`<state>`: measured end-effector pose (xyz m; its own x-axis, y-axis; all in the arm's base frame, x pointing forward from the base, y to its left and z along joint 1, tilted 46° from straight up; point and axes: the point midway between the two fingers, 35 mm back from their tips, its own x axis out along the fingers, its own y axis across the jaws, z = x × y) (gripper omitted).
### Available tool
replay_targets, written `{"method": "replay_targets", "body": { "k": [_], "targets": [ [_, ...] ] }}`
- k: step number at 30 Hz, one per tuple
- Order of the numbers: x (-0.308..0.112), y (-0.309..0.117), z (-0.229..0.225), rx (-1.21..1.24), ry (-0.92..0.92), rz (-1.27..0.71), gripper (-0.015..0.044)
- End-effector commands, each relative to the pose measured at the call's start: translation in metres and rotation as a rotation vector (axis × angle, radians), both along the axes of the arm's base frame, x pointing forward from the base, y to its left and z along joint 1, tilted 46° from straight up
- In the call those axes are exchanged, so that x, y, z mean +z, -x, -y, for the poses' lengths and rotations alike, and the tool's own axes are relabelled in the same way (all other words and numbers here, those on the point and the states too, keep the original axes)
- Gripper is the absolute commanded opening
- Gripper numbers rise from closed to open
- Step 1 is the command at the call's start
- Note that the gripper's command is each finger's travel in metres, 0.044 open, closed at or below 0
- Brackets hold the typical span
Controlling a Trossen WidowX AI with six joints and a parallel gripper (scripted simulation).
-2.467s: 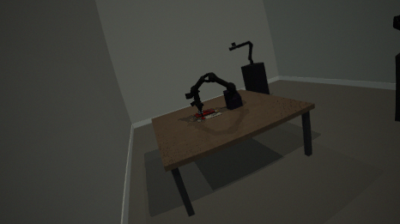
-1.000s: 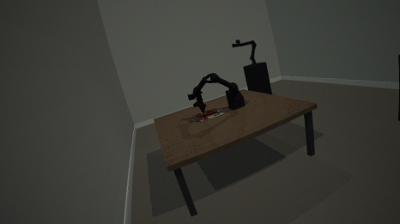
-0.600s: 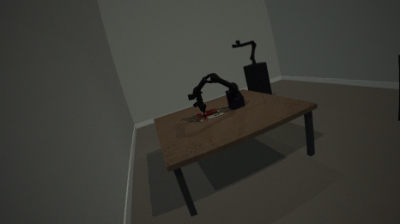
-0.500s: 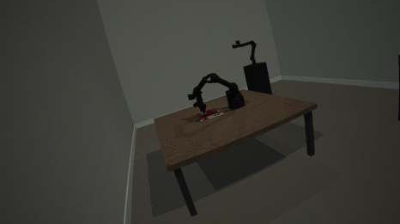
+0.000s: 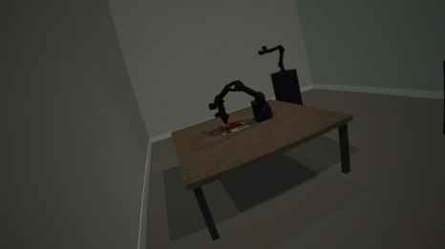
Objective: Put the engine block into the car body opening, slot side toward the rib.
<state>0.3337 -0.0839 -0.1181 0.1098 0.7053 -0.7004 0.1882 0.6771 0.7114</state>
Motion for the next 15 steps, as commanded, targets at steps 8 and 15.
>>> {"method": "replay_targets", "body": {
  "k": [8,15],
  "targets": [
    [0.0004,0.0002,0.0008,0.004,0.004,0.001,0.0072],
    [0.0004,0.0002,0.0008,0.004,0.004,0.001,0.0000]
  ]
}}
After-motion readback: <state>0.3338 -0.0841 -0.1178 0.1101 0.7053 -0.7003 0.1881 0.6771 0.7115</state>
